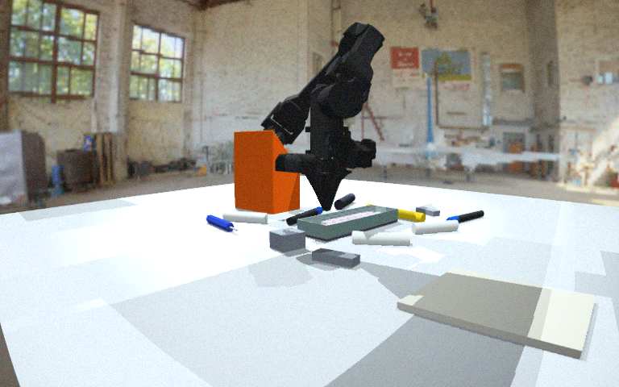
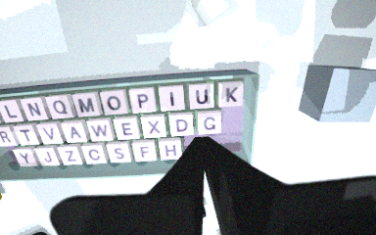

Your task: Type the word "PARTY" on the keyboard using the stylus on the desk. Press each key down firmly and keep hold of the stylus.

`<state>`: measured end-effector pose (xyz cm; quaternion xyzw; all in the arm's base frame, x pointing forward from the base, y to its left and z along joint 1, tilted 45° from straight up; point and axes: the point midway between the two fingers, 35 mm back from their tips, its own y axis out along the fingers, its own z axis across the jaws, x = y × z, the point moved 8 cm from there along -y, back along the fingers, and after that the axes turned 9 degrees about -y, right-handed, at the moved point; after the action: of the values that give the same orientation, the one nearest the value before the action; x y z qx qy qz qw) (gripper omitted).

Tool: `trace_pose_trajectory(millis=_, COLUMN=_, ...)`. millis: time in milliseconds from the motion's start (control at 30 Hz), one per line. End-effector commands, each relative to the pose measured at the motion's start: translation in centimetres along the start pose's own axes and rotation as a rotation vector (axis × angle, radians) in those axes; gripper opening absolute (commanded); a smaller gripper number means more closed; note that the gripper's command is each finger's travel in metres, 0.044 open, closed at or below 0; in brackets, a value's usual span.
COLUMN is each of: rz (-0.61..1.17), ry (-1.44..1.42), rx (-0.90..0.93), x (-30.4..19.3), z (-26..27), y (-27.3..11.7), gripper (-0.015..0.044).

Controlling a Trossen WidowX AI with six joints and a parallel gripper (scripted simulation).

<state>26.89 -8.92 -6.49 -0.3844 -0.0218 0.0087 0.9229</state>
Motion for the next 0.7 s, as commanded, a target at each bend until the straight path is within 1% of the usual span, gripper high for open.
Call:
trace_pose_trajectory(millis=0, rz=0.004, ry=-0.013, rx=-0.002, x=0.2, z=-0.1, y=0.1, gripper=0.0)
trace_pose_trajectory(millis=67, rz=0.004, ry=-0.013, rx=-0.002, x=0.1, z=0.0, y=0.1, gripper=0.0)
trace_pose_trajectory(millis=267, rz=0.005, ry=-0.011, rx=-0.001, x=-2.7, z=3.2, y=0.1, gripper=0.0)
trace_pose_trajectory(millis=567, rz=0.005, ry=-0.011, rx=-0.001, x=-2.7, z=3.2, y=0.1, gripper=0.0)
trace_pose_trajectory(millis=667, rz=0.005, ry=-0.01, rx=-0.004, x=-2.1, z=5.2, y=0.0, gripper=0.0)
